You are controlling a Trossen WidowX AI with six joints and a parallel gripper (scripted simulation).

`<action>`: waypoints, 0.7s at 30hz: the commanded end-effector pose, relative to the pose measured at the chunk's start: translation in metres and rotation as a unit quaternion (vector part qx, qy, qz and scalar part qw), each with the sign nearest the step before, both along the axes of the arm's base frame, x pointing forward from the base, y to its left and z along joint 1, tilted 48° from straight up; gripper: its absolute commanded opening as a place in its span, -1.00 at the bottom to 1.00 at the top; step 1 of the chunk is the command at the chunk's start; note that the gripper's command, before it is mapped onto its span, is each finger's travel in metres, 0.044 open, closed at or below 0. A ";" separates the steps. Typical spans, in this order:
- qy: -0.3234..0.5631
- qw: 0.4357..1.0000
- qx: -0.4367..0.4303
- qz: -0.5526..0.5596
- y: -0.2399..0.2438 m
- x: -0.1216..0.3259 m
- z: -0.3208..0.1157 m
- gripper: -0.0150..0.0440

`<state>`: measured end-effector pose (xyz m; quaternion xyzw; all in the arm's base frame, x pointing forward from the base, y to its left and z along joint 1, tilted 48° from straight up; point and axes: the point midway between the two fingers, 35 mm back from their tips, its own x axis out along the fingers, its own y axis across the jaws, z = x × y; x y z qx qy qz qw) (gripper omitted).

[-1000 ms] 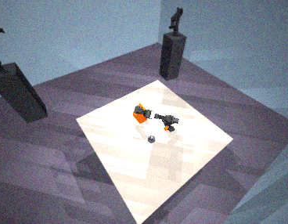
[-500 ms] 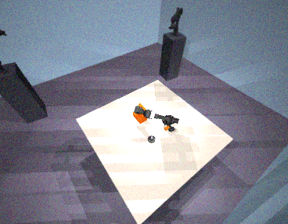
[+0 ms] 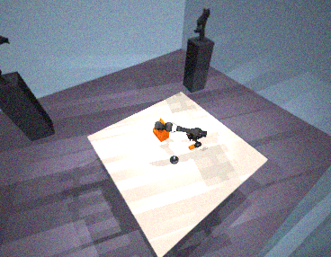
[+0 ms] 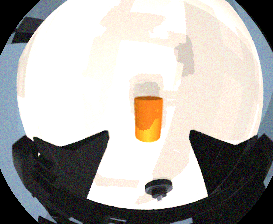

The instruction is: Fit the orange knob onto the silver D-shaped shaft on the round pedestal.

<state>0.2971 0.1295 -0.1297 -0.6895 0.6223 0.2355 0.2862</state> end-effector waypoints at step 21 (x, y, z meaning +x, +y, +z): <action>0.000 1.000 0.001 0.003 -0.003 0.002 -0.023 1.00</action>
